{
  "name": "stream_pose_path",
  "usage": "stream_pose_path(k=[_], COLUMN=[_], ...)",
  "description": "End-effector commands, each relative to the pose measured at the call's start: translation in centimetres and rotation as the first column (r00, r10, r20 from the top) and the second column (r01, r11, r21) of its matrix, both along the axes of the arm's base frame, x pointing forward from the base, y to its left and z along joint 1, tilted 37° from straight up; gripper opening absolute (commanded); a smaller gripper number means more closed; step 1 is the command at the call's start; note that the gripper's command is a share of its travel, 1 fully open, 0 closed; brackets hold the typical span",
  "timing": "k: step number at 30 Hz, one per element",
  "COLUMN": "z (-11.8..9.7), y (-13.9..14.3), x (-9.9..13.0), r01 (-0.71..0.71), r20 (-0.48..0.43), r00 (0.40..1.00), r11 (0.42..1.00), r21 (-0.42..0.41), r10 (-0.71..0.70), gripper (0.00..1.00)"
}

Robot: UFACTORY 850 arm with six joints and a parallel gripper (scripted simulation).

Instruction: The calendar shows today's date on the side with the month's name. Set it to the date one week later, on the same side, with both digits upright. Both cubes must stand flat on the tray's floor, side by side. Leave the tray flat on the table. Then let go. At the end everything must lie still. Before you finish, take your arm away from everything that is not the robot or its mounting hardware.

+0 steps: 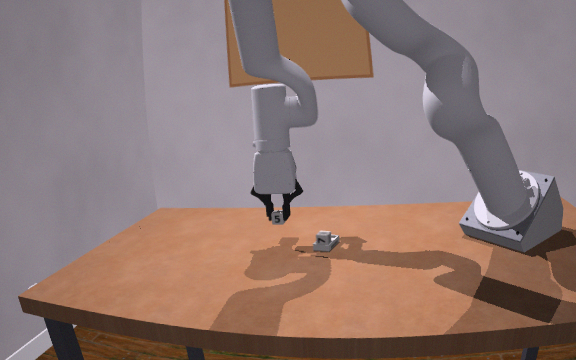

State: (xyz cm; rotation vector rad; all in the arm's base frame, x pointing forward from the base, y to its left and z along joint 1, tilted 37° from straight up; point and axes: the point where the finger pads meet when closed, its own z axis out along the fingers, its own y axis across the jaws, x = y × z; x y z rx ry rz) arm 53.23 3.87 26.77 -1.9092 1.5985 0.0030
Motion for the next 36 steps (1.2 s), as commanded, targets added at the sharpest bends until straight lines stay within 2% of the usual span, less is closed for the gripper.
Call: stream_pose_path(k=[1,5,22,30,36], z=[2.3,3.2,3.2,3.0,2.6], y=[-1.3,-1.8,-1.9,-2.0,-2.3], x=[-1.0,-1.5,-1.6,-2.0,-2.8], r01=[-0.001,-0.001,-0.02,-0.105,-0.269], r20=[-0.002,-0.002,0.009,0.057,0.141], r00=[1.0,1.0,1.0,0.992,0.946], r11=[1.0,1.0,1.0,0.993,0.95], r21=[0.0,0.0,-0.009,-0.055,-0.159], r10=[0.001,0.001,0.02,0.108,0.291], gripper=[0.27,0.27,0.27,0.27,0.27])
